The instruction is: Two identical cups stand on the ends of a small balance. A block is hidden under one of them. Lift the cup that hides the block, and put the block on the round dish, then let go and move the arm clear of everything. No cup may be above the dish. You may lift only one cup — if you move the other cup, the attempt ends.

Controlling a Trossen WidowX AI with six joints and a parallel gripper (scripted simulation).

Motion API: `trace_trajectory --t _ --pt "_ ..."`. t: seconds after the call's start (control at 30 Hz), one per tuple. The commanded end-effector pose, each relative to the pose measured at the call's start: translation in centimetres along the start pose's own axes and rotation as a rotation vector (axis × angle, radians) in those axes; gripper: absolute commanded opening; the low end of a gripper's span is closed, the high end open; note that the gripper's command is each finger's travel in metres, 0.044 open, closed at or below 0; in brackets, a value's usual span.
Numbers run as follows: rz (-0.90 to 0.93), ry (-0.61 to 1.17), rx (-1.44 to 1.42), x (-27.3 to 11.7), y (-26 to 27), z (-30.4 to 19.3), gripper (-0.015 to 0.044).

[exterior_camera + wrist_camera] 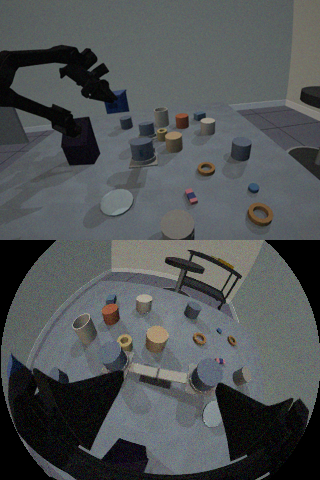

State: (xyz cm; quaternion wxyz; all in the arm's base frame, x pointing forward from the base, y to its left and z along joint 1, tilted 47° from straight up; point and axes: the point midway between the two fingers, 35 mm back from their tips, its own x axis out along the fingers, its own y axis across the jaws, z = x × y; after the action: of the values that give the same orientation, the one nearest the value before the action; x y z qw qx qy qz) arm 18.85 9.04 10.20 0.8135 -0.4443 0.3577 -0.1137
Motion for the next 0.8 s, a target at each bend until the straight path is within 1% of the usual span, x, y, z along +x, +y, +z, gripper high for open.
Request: trace_trajectory --t 0.0,0.3,0.77 --pt "0.026 0.002 0.136 0.0 0.4 -1.7 0.0440" --pt "0.028 0.013 0.176 0.1 0.5 -1.8 0.0440" --pt "-0.026 0.219 0.573 2.2 3.2 0.8 0.0440"
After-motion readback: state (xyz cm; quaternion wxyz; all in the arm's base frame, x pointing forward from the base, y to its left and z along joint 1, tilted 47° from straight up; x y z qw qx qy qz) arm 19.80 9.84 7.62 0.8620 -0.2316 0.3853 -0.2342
